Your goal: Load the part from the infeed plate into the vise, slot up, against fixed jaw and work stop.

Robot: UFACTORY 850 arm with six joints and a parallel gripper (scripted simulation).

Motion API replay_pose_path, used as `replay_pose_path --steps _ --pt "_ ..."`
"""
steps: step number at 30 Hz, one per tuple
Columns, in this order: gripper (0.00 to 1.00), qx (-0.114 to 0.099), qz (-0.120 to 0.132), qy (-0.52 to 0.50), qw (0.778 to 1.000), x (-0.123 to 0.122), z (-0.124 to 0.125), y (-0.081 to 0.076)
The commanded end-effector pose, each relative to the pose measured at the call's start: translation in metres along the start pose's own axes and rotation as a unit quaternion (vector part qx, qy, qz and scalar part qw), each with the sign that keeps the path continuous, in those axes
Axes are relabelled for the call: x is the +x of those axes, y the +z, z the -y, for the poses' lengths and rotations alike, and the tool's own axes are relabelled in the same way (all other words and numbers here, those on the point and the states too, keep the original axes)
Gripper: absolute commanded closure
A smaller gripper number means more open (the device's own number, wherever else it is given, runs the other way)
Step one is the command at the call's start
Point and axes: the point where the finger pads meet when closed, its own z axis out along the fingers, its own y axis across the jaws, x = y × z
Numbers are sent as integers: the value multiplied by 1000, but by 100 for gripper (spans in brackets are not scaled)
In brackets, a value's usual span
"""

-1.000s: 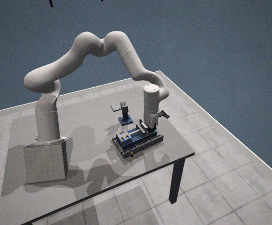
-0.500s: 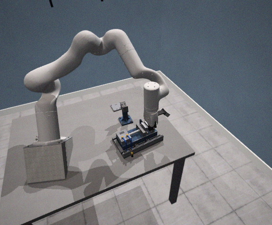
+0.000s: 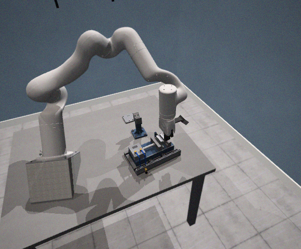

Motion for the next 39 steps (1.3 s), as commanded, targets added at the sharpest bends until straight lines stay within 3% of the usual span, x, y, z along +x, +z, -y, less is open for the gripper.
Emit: replay_pose_path --steps 1,10,39 --pt "100 0 -1 0 1000 1 0 -5" --pt "100 0 -1 0 1000 1 0 -14" --pt "100 0 -1 0 1000 1 0 -14"
